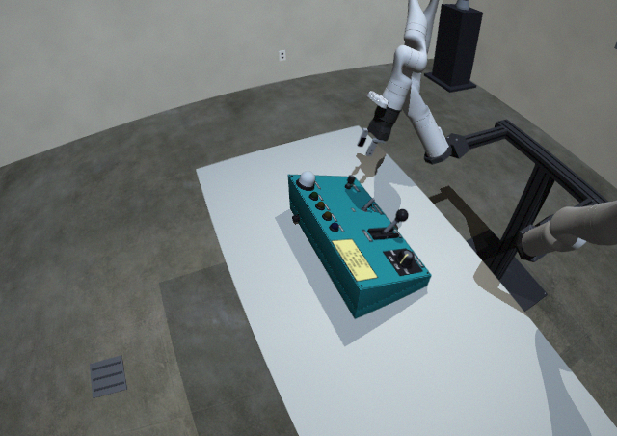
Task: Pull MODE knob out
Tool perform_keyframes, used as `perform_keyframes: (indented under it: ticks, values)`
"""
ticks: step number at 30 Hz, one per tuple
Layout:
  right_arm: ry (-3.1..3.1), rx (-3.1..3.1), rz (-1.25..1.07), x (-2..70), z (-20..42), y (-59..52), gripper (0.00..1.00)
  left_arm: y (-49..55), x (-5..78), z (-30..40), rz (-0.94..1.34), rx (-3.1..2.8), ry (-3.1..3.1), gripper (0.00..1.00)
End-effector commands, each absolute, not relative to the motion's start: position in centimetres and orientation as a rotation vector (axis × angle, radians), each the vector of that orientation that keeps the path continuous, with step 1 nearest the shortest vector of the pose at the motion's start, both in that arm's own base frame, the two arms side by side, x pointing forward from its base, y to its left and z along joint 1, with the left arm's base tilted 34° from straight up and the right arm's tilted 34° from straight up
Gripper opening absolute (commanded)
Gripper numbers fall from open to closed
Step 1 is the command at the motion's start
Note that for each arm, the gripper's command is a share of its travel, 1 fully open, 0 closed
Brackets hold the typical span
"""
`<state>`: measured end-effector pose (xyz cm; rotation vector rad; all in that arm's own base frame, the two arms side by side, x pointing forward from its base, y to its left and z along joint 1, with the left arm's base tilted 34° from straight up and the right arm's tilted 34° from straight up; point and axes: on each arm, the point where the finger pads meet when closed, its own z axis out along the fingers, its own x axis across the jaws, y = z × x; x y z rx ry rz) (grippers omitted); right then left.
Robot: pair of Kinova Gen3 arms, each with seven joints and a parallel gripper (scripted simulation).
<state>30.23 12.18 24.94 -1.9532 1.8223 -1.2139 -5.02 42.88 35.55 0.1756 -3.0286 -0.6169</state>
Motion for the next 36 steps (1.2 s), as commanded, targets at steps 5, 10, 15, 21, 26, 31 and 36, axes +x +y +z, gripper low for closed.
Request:
perform_keyframes:
  ticks: [5, 10, 15, 21, 26, 31, 36]
  values:
    - [1.821, -1.953, -1.214, 30.3, 24.9, 12.2, 1.00, 42.9, -5.1, 35.6, -0.619, 0.177, -3.028, 1.00]
    - [1.821, -1.953, -1.214, 30.5, 24.7, 12.1, 1.00, 42.9, -5.1, 35.6, -0.619, 0.177, -3.028, 1.00]
    - [1.821, -1.953, -1.214, 30.9, 24.3, 11.8, 1.00, 42.9, -5.1, 35.6, -0.619, 0.177, -3.028, 1.00]
    - [1.821, -1.953, -1.214, 31.8, 23.5, 11.4, 1.00, 42.9, -5.1, 35.6, -0.619, 0.177, -3.028, 1.00]
    - [1.821, -1.953, -1.214, 32.8, 22.5, 10.8, 1.00, 42.9, -5.1, 35.6, -0.619, 0.177, -3.028, 1.00]
    - [1.821, -1.953, -1.214, 33.5, 21.9, 10.5, 1.00, 42.9, -5.1, 35.6, -0.619, 0.177, -3.028, 1.00]
    - [1.821, -1.953, -1.214, 34.7, 20.8, 9.8, 1.00, 42.9, -5.1, 35.6, -0.619, 0.177, -3.028, 1.00]
